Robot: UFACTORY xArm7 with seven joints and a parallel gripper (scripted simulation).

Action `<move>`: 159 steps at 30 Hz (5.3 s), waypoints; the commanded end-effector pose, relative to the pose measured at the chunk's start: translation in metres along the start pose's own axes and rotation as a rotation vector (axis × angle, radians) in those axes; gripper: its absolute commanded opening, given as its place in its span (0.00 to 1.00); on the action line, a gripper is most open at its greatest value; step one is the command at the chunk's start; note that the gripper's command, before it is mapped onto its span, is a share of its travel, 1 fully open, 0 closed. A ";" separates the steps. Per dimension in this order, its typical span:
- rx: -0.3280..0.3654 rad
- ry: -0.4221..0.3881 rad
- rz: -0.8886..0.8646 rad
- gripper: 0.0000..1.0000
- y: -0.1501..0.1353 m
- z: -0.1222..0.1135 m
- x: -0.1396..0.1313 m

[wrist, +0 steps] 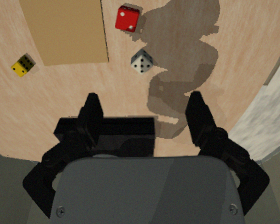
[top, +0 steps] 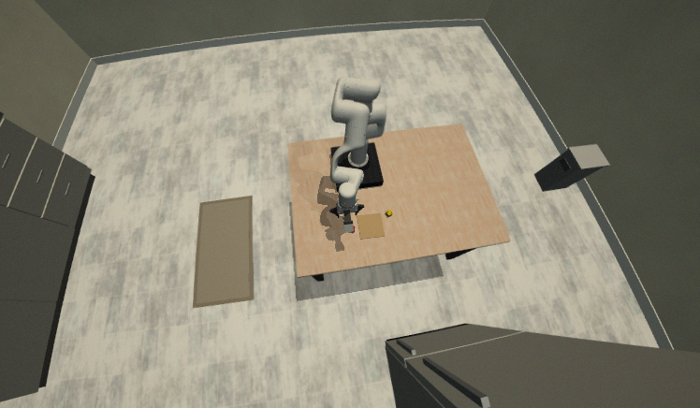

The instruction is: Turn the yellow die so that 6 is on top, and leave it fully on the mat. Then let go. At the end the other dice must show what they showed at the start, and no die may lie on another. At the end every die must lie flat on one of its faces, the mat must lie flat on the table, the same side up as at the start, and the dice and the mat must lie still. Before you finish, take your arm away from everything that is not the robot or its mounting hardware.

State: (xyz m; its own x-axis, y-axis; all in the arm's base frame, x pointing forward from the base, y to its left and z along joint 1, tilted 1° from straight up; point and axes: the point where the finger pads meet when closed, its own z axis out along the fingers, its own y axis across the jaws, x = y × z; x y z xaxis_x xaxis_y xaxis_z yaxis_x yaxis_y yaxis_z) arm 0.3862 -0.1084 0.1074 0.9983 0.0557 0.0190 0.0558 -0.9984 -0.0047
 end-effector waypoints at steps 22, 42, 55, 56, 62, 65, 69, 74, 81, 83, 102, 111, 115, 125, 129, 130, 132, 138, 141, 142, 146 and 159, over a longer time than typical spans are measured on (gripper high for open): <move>0.000 0.005 0.000 1.00 0.002 0.027 0.002; 0.000 0.005 0.000 1.00 0.003 0.099 0.005; 0.000 0.005 0.000 1.00 0.003 0.099 0.005; 0.000 0.005 0.000 1.00 0.003 0.099 0.005; 0.000 0.005 0.000 1.00 0.003 0.099 0.005; 0.000 0.005 0.000 1.00 0.003 0.099 0.005; 0.000 0.005 0.000 1.00 0.003 0.099 0.005; 0.000 0.005 0.000 1.00 0.003 0.099 0.005; 0.000 0.005 0.000 1.00 0.003 0.099 0.005; 0.000 0.005 0.000 1.00 0.002 0.099 0.007; 0.000 0.005 0.000 1.00 -0.017 0.099 0.079; 0.000 0.005 0.000 1.00 -0.017 0.099 0.080; 0.000 0.005 0.000 1.00 -0.017 0.099 0.080; 0.000 0.005 0.000 1.00 -0.017 0.099 0.080; 0.000 0.005 0.000 1.00 -0.017 0.099 0.080; 0.000 0.005 0.000 1.00 -0.017 0.099 0.080; 0.000 0.005 0.000 1.00 -0.017 0.099 0.080; 0.000 0.005 0.000 1.00 -0.017 0.099 0.080; 0.000 0.005 0.000 1.00 -0.017 0.099 0.080; 0.000 0.005 0.000 1.00 -0.017 0.099 0.080; 0.000 0.005 0.000 1.00 -0.019 0.099 0.080; 0.000 0.005 0.000 1.00 -0.064 0.099 0.067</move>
State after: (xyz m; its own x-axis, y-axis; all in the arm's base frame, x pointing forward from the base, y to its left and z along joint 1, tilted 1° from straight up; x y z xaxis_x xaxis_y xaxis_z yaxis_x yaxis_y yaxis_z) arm 0.4571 -0.0608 0.0085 0.9983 0.0554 0.0195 0.0555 -0.9984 -0.0067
